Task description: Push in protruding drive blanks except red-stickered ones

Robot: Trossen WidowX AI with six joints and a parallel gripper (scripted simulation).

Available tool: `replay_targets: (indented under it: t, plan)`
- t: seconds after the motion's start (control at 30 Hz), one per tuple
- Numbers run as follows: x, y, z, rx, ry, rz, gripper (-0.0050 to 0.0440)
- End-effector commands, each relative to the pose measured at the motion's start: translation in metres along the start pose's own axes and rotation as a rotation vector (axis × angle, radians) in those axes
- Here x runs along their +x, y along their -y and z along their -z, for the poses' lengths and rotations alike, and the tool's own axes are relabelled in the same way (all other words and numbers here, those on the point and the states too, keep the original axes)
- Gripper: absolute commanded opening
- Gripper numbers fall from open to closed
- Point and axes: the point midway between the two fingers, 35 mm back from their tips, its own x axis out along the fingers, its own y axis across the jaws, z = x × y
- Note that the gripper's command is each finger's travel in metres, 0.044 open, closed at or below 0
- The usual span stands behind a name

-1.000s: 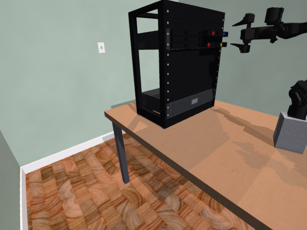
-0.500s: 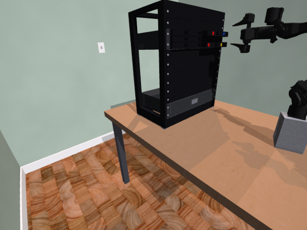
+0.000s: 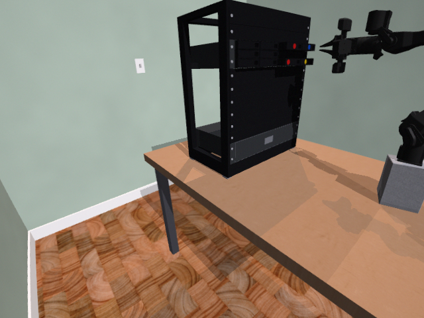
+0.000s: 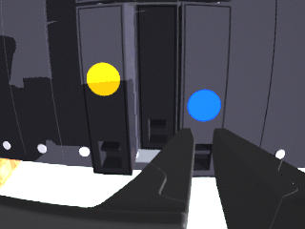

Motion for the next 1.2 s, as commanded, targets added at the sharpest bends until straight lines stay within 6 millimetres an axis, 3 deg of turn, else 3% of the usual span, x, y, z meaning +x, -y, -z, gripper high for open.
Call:
replay_targets:
  t: [0.0, 0.83, 1.17]
  plan:
    - [-0.002, 0.008, 0.000, 0.001, 0.001, 0.020, 0.0000]
    - [-0.002, 0.004, 0.000, 0.001, 0.001, 0.020, 0.0000]
    - [0.002, -0.040, 0.002, 0.001, 0.001, 0.020, 0.0000]
